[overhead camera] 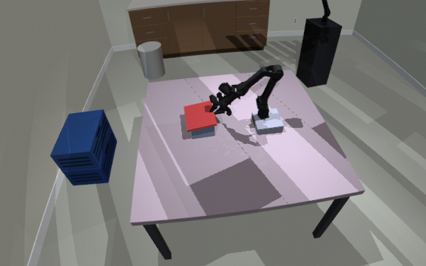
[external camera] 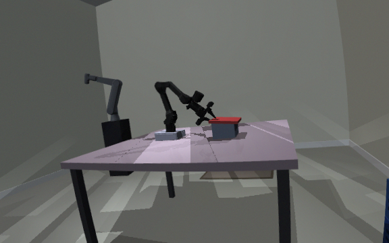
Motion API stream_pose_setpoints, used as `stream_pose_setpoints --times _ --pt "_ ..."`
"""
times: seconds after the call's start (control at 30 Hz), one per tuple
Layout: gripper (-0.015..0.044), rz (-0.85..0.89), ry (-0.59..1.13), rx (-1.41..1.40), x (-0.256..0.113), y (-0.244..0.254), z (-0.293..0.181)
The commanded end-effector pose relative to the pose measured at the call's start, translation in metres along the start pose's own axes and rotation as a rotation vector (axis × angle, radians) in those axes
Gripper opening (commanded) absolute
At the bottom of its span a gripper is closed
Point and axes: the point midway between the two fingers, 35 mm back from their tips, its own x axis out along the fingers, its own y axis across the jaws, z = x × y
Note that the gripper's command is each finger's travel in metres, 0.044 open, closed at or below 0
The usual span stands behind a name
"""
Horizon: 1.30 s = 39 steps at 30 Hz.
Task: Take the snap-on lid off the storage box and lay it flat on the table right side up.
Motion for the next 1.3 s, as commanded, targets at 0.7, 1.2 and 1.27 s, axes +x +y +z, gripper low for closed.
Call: stream_pose_setpoints --times 0.7,1.2,1.27 --pt "0.0 0.004 -0.005 0.003 -0.017 0.026 0.0" --pt "0.0 0.005 -0.005 0.003 -0.024 0.046 0.0" --pt "0.0 0.005 -0.005 0.003 -0.025 0.049 0.0"
